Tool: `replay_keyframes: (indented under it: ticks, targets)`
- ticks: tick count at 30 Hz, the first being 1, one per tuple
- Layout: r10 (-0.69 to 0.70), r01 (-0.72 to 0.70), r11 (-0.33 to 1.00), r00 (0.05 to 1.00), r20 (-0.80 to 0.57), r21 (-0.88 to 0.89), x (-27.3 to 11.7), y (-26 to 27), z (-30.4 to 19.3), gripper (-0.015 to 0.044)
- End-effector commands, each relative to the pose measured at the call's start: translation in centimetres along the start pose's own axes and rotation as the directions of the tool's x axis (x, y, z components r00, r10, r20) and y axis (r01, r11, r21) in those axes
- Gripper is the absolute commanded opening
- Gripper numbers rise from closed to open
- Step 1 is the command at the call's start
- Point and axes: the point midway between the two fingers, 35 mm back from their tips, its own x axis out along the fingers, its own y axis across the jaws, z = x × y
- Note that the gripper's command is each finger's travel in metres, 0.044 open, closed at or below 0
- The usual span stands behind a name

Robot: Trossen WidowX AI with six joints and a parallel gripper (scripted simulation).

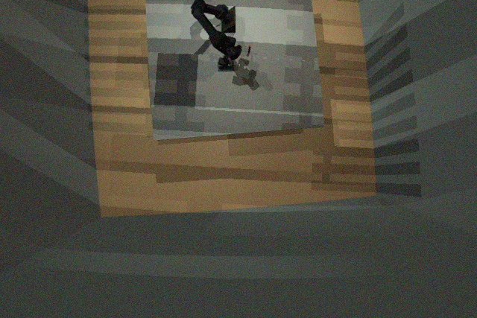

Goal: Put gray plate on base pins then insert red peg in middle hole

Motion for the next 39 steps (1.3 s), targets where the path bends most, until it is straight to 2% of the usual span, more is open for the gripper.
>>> replay_keyframes:
  ticks: [1, 6, 18, 29, 39]
  targets:
    - [0.01, -0.014, 0.877, 1.0, 0.01, 0.479, -0.1, 3.4, 3.6, 0.044]
    - [0.01, -0.018, 0.63, 1.0, 0.015, 0.776, -0.1, 6.1, 5.9, 0.044]
    - [0.012, -0.015, 0.203, 1.0, 0.013, 0.979, 0.0, 9.7, 8.2, 0.044]
    - [0.014, -0.001, -0.239, 1.0, 0.004, 0.971, 0.3, 12.9, 10.1, 0.044]
    - [0.013, 0.013, -0.613, 1.0, -0.006, 0.79, 0.7, 15.3, 11.2, 0.044]
